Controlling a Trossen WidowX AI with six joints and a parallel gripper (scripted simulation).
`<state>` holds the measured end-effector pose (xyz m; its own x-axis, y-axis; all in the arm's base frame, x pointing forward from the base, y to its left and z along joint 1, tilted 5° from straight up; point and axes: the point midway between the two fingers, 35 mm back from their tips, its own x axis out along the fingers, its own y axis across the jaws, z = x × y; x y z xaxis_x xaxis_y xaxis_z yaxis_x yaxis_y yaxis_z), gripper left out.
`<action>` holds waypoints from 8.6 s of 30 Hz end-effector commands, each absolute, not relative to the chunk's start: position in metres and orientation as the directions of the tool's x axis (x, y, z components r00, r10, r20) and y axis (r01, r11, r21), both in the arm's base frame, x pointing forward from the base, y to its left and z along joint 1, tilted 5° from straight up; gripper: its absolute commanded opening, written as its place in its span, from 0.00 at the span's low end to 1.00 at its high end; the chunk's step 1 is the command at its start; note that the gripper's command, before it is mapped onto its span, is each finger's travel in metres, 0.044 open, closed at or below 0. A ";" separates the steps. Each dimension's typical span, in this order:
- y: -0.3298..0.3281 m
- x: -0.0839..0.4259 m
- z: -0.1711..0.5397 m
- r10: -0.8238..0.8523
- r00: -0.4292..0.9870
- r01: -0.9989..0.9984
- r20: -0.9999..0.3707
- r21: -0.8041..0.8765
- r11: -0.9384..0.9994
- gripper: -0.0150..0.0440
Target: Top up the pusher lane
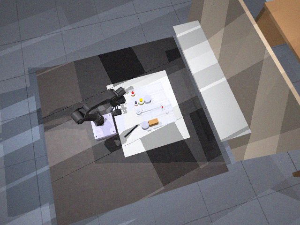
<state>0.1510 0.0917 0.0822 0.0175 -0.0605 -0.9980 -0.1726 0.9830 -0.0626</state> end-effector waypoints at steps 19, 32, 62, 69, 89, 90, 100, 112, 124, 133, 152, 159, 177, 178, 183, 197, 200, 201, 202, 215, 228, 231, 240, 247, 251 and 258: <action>0.087 0.152 0.031 -0.072 0.017 -0.160 -0.997 -0.073 0.984 1.00; 0.086 0.153 0.009 -0.072 0.017 -0.160 -0.997 -0.074 0.984 1.00; 0.089 0.157 0.031 -0.072 0.017 -0.160 -0.997 -0.073 0.984 0.25; 0.091 0.156 0.070 -0.071 0.017 -0.160 -0.997 -0.073 0.984 0.25; 0.083 0.184 0.097 -0.074 0.034 -0.156 -0.997 -0.079 0.985 0.25; 0.082 0.189 0.096 -0.075 0.036 -0.156 -0.997 -0.079 0.985 0.25; 0.067 0.235 0.080 -0.077 0.037 -0.169 -0.996 -0.083 0.982 0.25; 0.045 0.275 0.061 -0.076 0.028 -0.190 -0.997 -0.080 0.979 0.25; 0.044 0.276 0.037 -0.076 0.028 -0.190 -0.997 -0.080 0.978 0.25; 0.044 0.278 0.037 -0.076 0.028 -0.190 -0.997 -0.080 0.978 0.25; 0.045 0.285 0.037 -0.076 0.028 -0.190 -0.997 -0.080 0.979 0.25; 0.046 0.287 0.037 -0.076 0.028 -0.190 -0.997 -0.080 0.979 0.25; 0.047 0.293 0.037 -0.076 0.029 -0.190 -0.997 -0.080 0.979 0.25; 0.047 0.293 0.037 -0.076 0.029 -0.190 -0.997 -0.080 0.979 0.25; 0.047 0.295 0.037 -0.076 0.029 -0.190 -0.997 -0.080 0.979 0.25; 0.048 0.300 0.037 -0.076 0.029 -0.190 -0.997 -0.080 0.979 0.25; 0.048 0.301 0.037 -0.076 0.030 -0.190 -0.997 -0.080 0.979 0.25; 0.048 0.301 0.038 -0.076 0.030 -0.190 -0.997 -0.080 0.979 0.25; 0.048 0.301 0.038 -0.076 0.030 -0.190 -0.997 -0.080 0.979 0.25; 0.049 0.306 0.038 -0.076 0.030 -0.190 -0.997 -0.080 0.979 0.25; 0.050 0.310 0.039 -0.076 0.030 -0.190 -0.997 -0.080 0.979 0.25; 0.050 0.311 0.039 -0.076 0.030 -0.190 -0.997 -0.080 0.979 0.25; 0.051 0.314 0.039 -0.076 0.031 -0.190 -0.997 -0.080 0.979 0.25; 0.051 0.316 0.040 -0.076 0.031 -0.190 -0.997 -0.080 0.979 0.25; 0.052 0.318 0.040 -0.075 0.031 -0.190 -0.997 -0.080 0.979 0.25; 0.052 0.320 0.041 -0.075 0.031 -0.190 -0.997 -0.080 0.979 0.25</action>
<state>0.3101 0.0503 0.0362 0.0001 -0.0809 -0.9967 -0.1888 0.9788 -0.0794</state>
